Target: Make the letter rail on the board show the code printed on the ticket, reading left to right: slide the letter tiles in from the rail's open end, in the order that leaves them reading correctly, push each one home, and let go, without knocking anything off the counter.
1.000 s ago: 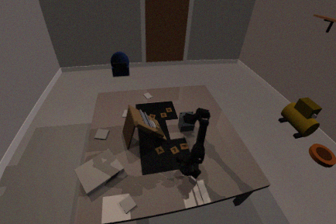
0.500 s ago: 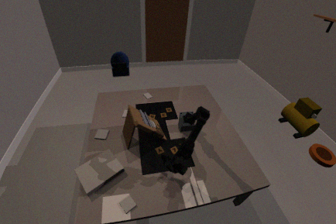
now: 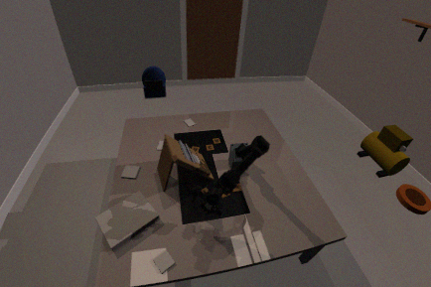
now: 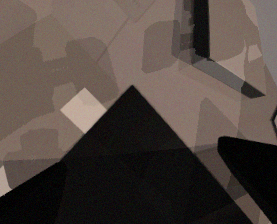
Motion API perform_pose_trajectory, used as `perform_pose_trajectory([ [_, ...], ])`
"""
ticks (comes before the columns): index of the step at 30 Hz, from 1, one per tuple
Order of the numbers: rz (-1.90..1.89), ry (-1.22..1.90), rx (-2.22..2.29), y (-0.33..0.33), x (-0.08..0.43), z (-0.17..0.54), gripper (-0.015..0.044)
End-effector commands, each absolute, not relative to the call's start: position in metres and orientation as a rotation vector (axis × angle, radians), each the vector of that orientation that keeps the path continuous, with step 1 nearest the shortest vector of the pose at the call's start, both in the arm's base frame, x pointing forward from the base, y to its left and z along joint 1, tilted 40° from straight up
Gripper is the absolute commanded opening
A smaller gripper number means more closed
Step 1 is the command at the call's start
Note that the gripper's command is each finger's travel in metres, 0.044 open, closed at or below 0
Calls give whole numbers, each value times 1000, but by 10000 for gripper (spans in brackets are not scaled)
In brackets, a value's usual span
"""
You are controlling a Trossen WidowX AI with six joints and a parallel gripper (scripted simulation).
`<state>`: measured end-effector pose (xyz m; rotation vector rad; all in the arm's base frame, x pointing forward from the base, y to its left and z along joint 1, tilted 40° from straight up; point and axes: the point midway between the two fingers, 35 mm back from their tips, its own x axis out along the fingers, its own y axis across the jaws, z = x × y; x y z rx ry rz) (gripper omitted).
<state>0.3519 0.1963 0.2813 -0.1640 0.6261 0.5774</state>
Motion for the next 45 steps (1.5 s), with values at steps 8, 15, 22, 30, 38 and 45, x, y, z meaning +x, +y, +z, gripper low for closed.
perform_pose_trajectory([
  [8,436,554,-229,122,383,292,440],
  [15,263,530,-258,48,398,298,440],
  [22,95,520,-290,-24,400,304,440],
  [30,-82,521,-333,-98,389,309,440],
  [38,-185,554,-350,-152,390,291,440],
  [45,23,795,-305,-179,348,187,440],
])
